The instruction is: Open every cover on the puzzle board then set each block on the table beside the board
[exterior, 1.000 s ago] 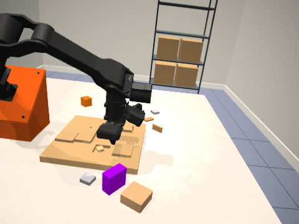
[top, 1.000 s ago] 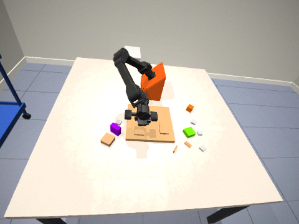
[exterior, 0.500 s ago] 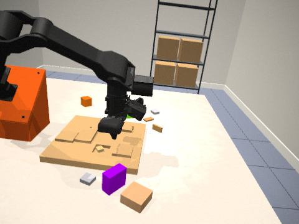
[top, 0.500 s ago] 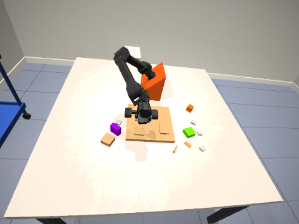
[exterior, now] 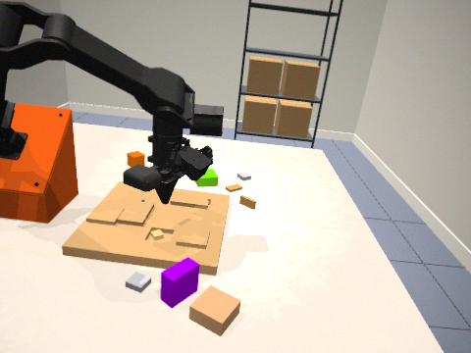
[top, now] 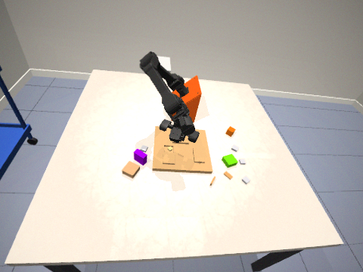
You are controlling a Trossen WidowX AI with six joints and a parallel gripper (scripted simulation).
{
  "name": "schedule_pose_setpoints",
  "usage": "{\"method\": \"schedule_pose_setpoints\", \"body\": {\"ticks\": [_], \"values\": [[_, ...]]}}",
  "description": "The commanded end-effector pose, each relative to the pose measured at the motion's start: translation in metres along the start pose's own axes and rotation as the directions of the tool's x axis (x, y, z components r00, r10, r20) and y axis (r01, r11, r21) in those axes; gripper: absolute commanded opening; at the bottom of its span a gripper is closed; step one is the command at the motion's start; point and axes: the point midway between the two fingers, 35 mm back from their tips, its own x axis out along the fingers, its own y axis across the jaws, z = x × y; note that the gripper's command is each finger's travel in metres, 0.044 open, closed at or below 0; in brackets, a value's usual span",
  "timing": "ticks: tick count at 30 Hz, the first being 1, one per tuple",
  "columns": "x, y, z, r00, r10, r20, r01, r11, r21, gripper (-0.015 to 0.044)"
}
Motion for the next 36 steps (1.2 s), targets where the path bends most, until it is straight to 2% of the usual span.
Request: {"method": "schedule_pose_setpoints", "body": {"ticks": [1, 10, 17, 22, 36], "values": [[-0.004, 0.003, -0.02, 1.0, 0.008, 0.002, -0.008, 0.985, 0.171, 0.0], [-0.007, 0.006, -0.074, 1.0, 0.008, 0.002, -0.008, 0.825, 0.565, 0.0], [-0.006, 0.001, -0.116, 1.0, 0.004, 0.003, -0.005, 0.594, 0.804, 0.0], [-0.004, -0.005, -0.141, 1.0, -0.001, 0.006, -0.005, 0.416, 0.909, 0.0], [-0.004, -0.005, -0.142, 1.0, -0.002, 0.006, -0.005, 0.409, 0.912, 0.0]]}}
